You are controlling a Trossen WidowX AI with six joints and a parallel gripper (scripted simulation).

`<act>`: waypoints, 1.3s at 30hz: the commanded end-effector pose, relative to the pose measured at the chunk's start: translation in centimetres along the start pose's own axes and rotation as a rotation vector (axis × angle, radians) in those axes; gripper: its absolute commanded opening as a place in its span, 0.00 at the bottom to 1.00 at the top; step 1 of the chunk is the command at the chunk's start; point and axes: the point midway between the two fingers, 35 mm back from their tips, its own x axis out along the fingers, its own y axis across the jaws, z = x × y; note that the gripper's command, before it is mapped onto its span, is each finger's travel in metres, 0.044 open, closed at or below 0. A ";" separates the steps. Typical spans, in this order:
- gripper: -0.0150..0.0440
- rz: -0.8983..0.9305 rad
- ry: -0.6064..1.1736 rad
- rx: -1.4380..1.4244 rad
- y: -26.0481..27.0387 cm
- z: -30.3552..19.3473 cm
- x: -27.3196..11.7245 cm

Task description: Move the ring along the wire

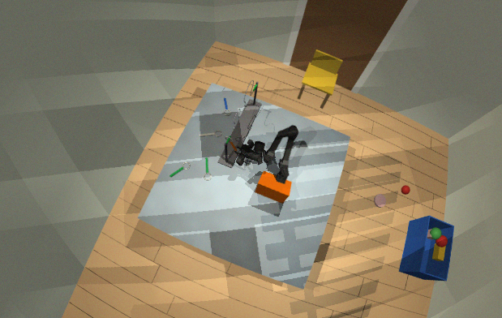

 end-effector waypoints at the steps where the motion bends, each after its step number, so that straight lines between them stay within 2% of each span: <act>1: 0.53 0.002 0.004 0.001 0.1 -0.3 -1.4; 25: 0.53 0.002 0.004 0.000 0.1 -0.3 -1.5; 31: 0.79 0.004 -0.001 -0.005 0.1 -0.8 -5.6; 35: 0.97 0.004 -0.001 -0.005 0.1 -0.8 -5.8; 36: 1.00 0.004 -0.001 -0.005 0.1 -0.8 -5.8; 39: 1.00 0.004 -0.001 -0.005 0.1 -0.8 -5.8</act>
